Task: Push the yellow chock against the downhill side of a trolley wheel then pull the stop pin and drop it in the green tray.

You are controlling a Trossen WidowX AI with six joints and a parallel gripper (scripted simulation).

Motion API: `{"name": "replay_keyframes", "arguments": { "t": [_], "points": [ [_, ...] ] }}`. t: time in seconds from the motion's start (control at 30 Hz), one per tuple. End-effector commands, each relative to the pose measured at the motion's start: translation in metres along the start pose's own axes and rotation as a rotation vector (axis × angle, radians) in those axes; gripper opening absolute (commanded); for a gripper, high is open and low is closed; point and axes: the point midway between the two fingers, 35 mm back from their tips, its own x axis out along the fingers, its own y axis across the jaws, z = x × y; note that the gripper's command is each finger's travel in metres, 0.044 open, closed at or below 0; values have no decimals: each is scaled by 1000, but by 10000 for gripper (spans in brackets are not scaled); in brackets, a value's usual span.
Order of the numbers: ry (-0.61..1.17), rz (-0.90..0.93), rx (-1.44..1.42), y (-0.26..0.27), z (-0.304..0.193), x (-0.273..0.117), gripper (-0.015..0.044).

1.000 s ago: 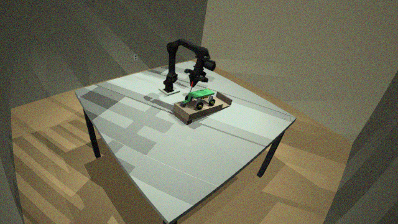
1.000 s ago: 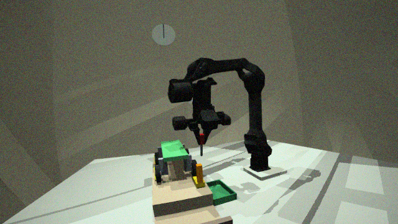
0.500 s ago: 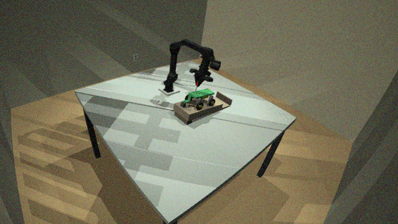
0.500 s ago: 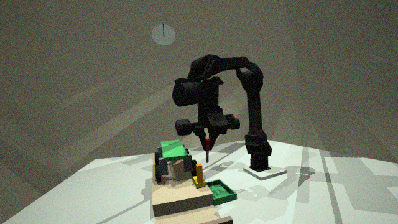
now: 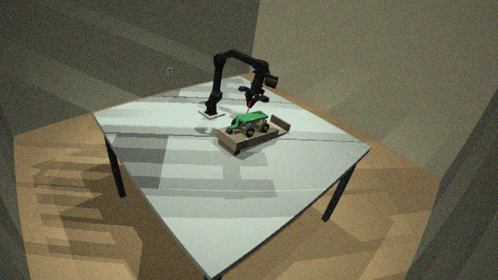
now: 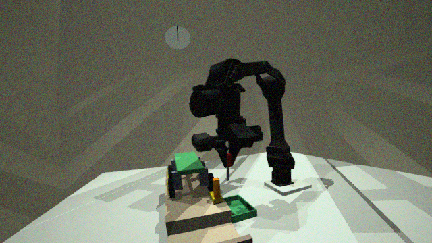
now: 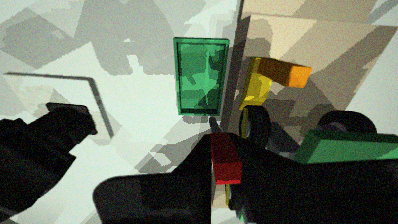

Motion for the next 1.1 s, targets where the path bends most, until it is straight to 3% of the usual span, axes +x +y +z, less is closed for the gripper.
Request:
{"name": "replay_keyframes", "arguments": {
  "t": [0.0, 1.07],
  "points": [
    [-25, -12, -122, 1, -1, 0, 0],
    [-164, -137, -1099, 2, -7, 1, 0]
  ]
}}
